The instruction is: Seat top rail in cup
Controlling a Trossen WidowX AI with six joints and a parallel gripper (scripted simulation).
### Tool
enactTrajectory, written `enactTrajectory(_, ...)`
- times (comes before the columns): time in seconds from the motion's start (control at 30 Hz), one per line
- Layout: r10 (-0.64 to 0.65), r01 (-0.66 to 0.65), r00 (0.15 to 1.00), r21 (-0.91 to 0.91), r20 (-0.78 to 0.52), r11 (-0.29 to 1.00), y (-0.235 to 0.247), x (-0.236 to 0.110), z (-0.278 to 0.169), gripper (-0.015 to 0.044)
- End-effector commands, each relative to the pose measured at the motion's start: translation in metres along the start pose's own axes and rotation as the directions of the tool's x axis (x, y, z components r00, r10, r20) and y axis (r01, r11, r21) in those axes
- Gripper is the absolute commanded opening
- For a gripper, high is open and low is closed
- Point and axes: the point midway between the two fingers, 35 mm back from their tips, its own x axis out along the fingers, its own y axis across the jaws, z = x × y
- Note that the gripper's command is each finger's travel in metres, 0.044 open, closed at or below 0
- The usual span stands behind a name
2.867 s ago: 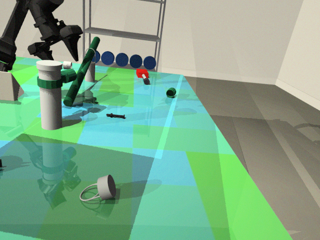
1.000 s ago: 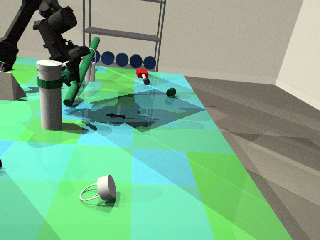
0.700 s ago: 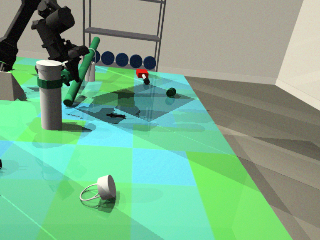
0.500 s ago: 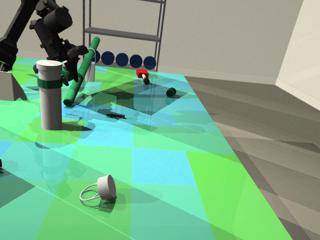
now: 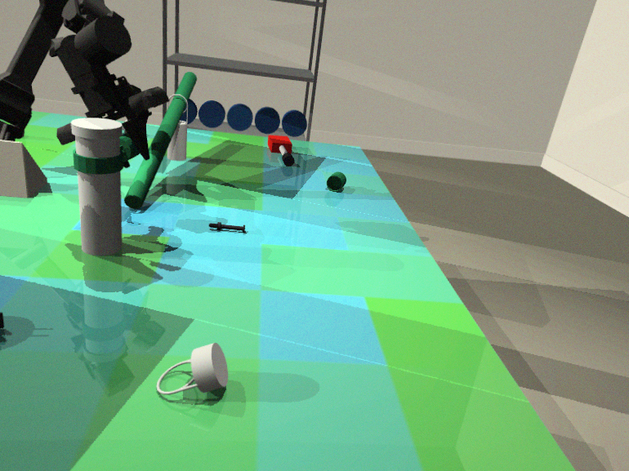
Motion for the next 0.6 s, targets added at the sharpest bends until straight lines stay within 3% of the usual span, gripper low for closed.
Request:
enactTrajectory(0.0,0.000,0.001,1.000,-0.030,0.016,1.000,0.0025,-0.0011,-0.0003,0.0000)
enactTrajectory(0.57,0.005,0.005,0.997,-0.133,0.074,0.991,0.0121,-0.0066,-0.0016,0.0000)
